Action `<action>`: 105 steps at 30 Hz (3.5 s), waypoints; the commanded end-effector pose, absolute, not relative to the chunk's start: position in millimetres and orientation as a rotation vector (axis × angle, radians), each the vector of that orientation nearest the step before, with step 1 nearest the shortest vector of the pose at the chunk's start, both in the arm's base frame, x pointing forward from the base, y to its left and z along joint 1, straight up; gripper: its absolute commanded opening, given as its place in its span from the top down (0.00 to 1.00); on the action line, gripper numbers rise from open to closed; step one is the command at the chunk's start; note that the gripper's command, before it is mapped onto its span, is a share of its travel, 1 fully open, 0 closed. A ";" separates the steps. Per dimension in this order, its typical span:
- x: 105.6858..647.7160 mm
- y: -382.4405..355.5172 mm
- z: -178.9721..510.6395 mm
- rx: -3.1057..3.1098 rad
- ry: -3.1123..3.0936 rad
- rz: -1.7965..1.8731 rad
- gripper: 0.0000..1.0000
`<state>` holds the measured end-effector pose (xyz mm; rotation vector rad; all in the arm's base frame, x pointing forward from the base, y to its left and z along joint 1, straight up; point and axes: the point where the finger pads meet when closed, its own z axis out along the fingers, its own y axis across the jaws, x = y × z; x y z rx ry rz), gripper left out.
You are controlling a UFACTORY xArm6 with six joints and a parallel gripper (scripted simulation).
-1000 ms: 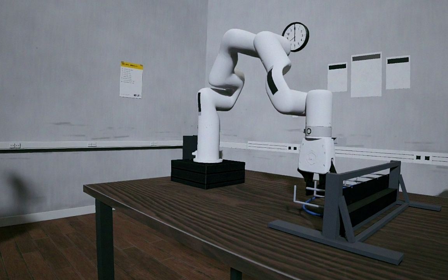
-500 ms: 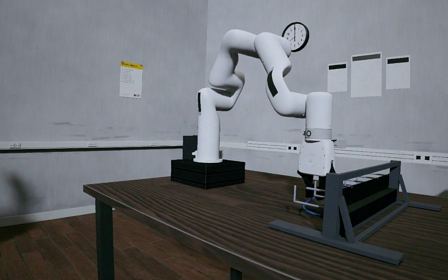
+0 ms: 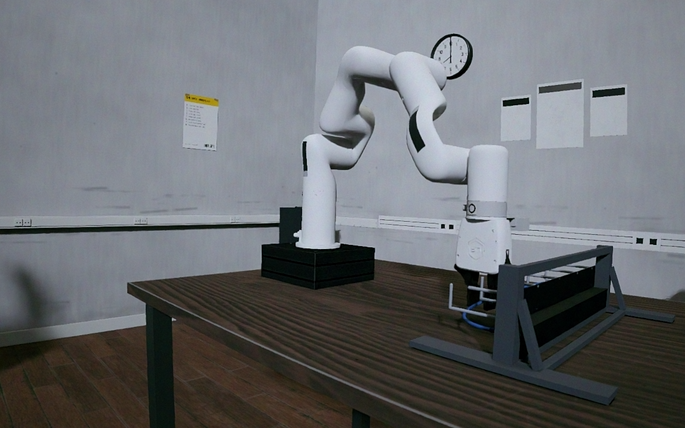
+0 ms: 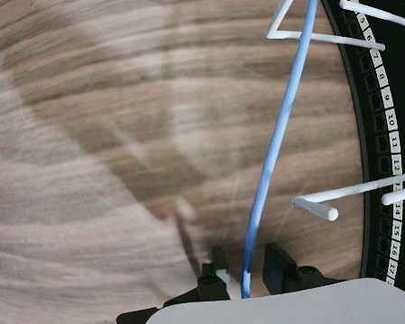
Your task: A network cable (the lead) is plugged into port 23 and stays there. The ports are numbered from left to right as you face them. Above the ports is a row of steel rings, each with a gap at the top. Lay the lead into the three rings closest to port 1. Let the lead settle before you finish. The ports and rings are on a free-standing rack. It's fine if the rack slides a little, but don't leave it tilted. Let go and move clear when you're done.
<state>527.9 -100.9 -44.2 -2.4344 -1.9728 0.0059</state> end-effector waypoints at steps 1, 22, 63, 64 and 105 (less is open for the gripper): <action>529.8 -101.2 -44.3 -2.437 -1.975 0.001 0.67; 529.8 -101.2 -47.2 -2.437 -1.975 0.001 0.67; 529.8 -101.2 -47.2 -2.437 -1.975 0.001 1.00; 529.8 -101.2 -47.2 -2.437 -1.975 0.001 1.00; 529.9 -101.3 -12.1 -2.437 -1.975 0.001 1.00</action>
